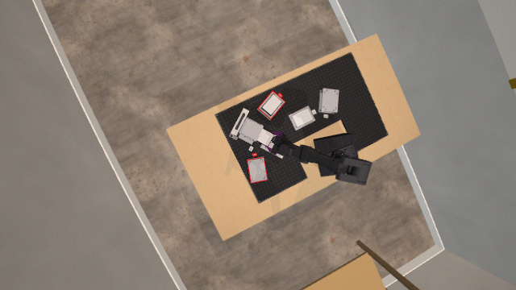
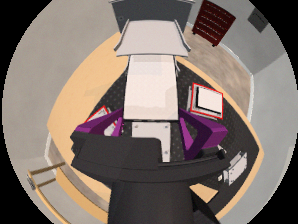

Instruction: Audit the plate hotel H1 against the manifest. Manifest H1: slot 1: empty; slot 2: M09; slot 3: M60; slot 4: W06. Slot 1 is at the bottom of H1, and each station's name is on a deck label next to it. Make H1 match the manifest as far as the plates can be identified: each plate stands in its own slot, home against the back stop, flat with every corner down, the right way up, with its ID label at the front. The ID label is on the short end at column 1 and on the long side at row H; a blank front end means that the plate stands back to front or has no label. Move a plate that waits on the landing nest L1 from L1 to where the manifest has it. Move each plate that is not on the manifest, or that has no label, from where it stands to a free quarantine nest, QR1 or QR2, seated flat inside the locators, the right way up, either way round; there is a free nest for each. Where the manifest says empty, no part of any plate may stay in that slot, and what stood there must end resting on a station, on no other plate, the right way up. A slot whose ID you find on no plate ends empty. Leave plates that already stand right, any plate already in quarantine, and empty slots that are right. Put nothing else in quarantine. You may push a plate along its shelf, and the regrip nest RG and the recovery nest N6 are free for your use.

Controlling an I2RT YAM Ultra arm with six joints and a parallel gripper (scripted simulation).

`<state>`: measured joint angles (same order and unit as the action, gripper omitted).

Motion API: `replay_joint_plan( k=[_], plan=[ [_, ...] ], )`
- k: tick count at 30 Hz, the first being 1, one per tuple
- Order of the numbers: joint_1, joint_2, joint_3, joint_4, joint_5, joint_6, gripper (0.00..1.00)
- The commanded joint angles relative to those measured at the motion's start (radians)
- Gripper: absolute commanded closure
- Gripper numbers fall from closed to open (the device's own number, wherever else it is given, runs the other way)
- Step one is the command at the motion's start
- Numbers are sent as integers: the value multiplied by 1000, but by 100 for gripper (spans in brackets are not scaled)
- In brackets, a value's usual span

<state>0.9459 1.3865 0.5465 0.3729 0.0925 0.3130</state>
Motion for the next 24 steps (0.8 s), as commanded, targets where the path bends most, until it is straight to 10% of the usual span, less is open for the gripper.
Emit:
replay_joint_plan(
  k=[1,24],
  plan=[
    [2,-13,-8,3,7,1,14],
    [39,-107,-111,10,40,18,14]
  ],
)
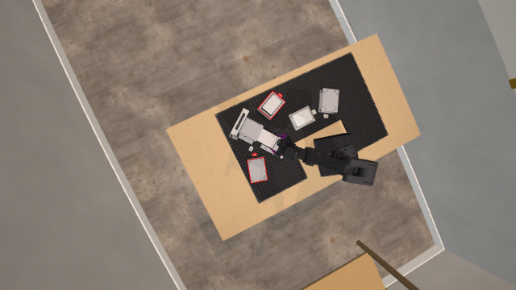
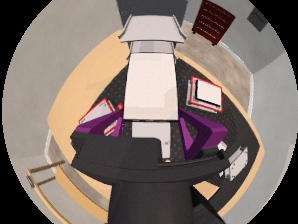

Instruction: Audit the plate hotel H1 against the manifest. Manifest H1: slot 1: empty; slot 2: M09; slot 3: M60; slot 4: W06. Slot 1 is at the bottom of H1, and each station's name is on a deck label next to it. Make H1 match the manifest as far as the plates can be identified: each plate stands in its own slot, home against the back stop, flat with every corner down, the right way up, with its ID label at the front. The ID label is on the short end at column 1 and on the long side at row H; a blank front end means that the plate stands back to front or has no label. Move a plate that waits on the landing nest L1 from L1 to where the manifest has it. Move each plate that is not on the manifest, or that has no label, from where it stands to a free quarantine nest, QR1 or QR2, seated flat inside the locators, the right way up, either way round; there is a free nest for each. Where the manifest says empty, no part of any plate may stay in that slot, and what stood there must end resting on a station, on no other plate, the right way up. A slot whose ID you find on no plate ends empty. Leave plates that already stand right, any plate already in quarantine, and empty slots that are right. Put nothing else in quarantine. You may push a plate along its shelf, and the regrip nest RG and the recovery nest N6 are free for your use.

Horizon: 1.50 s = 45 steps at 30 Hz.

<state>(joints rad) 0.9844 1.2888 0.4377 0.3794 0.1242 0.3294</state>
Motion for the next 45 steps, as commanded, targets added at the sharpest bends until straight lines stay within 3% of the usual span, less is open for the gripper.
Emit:
replay_joint_plan(
  k=[1,45],
  plan=[
    [3,-14,-7,3,10,3,14],
    [100,-215,-177,-37,96,48,14]
  ],
)
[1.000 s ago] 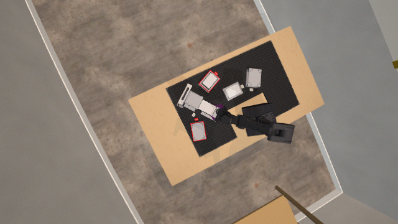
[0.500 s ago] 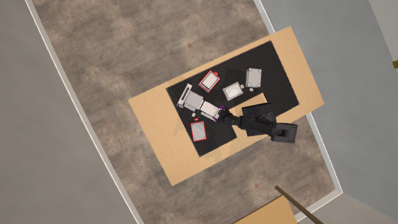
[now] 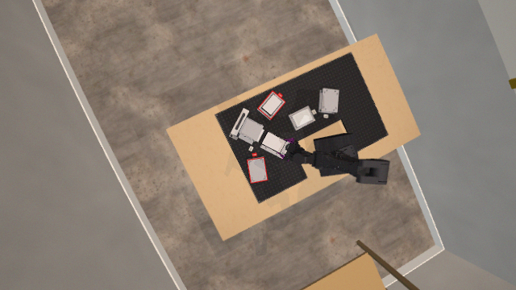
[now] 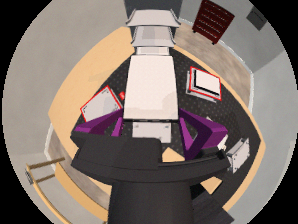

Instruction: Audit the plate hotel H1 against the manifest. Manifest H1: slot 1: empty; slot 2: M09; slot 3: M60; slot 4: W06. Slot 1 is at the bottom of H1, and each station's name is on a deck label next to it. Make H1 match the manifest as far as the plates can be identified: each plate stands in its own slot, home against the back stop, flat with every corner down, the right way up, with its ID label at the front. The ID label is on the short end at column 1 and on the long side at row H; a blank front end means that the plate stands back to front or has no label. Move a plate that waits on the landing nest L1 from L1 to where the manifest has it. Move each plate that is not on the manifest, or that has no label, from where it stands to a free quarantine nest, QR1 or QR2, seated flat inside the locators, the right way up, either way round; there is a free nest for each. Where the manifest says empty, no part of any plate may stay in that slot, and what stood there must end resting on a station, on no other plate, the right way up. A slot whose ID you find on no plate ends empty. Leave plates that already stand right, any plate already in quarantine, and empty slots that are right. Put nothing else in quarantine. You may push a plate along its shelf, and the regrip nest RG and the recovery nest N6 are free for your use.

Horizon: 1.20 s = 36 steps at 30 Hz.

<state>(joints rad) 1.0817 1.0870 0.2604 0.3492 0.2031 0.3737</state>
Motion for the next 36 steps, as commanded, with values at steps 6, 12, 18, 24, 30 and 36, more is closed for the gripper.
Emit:
replay_joint_plan(
  k=[6,12,18,24,30,36],
  plan=[
    [23,-49,-24,-21,35,13,14],
    [41,-81,-44,-35,52,22,14],
    [52,-111,-53,-57,61,27,14],
    [51,-140,-45,-95,60,27,14],
    [50,-159,-39,-118,59,26,14],
    [48,-189,-29,-158,57,25,14]
  ],
)
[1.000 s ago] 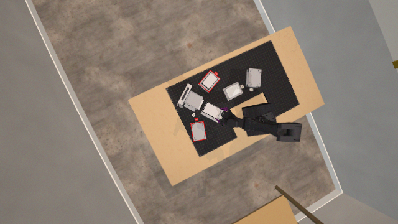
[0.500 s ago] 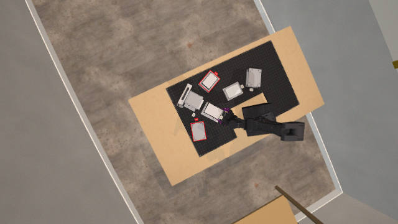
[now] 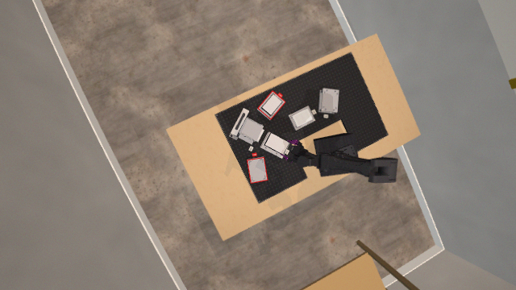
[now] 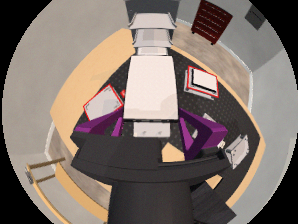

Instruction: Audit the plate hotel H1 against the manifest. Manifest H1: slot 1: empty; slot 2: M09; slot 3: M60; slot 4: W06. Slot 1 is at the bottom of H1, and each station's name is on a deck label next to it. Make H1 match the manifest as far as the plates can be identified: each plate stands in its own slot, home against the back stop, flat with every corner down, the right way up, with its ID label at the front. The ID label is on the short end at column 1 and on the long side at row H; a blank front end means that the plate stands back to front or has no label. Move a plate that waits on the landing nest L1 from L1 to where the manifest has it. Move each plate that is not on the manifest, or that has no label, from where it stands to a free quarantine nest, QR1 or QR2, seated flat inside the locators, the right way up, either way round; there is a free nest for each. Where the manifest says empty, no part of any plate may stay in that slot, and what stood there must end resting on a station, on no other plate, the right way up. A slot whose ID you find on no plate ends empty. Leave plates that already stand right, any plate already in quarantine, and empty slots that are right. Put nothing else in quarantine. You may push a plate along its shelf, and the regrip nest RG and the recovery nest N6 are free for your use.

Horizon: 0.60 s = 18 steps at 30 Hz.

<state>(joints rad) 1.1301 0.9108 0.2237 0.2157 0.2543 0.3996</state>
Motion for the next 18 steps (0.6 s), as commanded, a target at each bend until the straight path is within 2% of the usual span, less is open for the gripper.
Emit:
replay_joint_plan(
  k=[1,18],
  plan=[
    [-1,-18,9,-32,6,-1,14],
    [-7,-91,40,-135,1,-4,14]
  ],
)
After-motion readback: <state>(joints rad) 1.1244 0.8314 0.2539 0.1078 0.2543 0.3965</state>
